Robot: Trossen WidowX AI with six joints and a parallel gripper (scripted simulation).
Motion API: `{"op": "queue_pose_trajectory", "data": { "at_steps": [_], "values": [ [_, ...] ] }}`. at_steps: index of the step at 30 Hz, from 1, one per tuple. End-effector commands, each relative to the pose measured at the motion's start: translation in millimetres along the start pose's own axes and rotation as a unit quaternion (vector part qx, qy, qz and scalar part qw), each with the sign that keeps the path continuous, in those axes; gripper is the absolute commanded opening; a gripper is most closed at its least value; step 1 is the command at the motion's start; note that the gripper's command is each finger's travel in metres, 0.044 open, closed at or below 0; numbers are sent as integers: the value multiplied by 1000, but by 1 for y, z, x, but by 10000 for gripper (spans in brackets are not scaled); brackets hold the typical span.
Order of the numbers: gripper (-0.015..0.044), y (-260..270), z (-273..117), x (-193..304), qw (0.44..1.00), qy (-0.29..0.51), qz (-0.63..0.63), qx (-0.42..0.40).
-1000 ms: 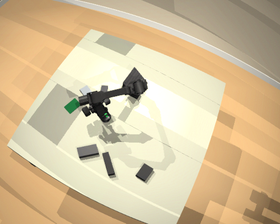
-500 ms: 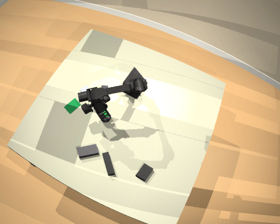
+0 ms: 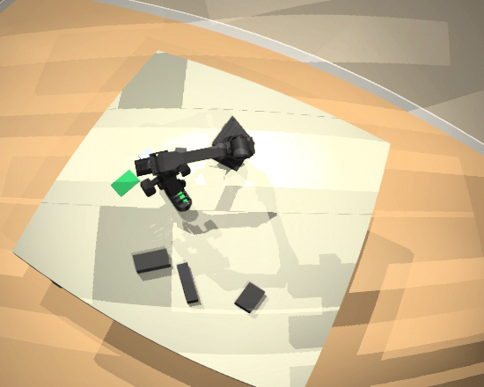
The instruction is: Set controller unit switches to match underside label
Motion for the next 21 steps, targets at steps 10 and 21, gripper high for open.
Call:
{"op": "queue_pose_trajectory", "data": {
  "at_steps": [10,21],
  "values": [
    [210,0,0,0,1000,0,0,0],
    [440,0,0,0,1000,0,0,0]
  ]
}}
Point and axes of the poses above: the point midway between the two fingers, 35 mm back from their tips, its own z axis out along the fingers, its own y axis across the jaws, x = y × z, the point moved 10 cm from there along -z, back along the fingers, and after that the axes turned 6 degrees about -z, right-handed, at the moved point
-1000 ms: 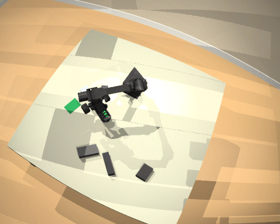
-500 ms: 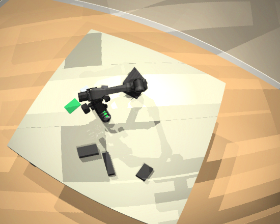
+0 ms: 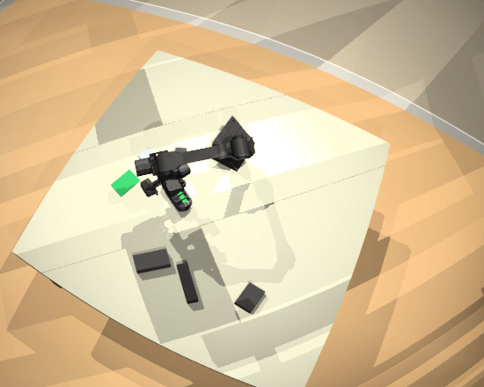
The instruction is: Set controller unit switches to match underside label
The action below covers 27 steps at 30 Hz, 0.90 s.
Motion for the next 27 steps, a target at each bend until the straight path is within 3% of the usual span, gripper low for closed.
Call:
{"op": "queue_pose_trajectory", "data": {
  "at_steps": [1,7,17,27],
  "values": [
    [414,0,-3,0,1000,0,0,1],
    [256,11,-74,-3,999,13,5,34],
    [0,12,-77,-3,999,13,5,35],
    [0,12,-77,-3,999,13,5,35]
  ]
}}
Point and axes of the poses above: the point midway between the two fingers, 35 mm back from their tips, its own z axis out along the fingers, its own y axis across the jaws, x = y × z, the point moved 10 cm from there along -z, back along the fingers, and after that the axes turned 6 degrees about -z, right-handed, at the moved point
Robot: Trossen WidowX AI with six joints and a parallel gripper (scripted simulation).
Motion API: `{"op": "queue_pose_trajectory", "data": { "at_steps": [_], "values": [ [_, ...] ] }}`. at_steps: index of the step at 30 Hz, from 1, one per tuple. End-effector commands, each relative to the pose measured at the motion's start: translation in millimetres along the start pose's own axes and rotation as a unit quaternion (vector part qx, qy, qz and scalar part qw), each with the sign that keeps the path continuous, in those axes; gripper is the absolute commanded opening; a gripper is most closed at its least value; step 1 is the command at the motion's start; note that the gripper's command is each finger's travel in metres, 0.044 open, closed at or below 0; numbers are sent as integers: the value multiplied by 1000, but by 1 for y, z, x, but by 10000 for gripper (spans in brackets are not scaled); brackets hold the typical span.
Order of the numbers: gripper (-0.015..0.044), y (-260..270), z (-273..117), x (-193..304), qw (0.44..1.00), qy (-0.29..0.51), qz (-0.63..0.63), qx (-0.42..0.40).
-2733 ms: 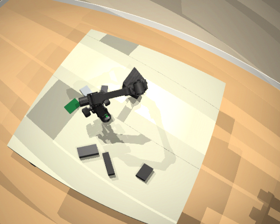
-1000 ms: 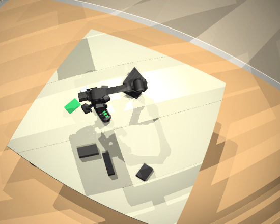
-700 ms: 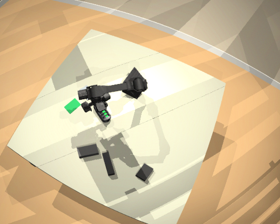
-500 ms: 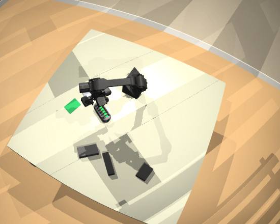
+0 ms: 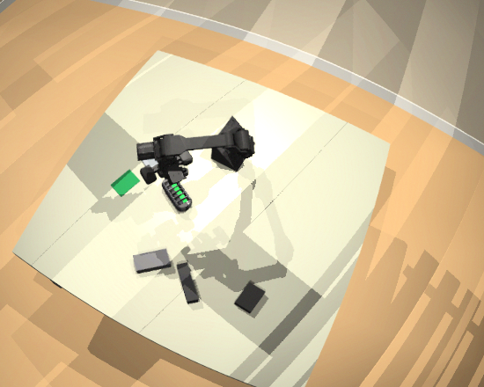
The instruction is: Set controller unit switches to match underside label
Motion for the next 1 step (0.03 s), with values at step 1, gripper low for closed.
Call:
{"op": "queue_pose_trajectory", "data": {
  "at_steps": [1],
  "values": [
    [0,0,-1,0,1000,1,-1,-1]
  ]
}}
Point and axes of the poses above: the point midway between the two fingers, 35 mm back from their tips, its own z axis out along the fingers, its own y axis across the jaws, x = y × z, the point moved 10 cm from there along -z, back along the fingers, and after that the axes turned 6 degrees about -z, right-handed, at the moved point
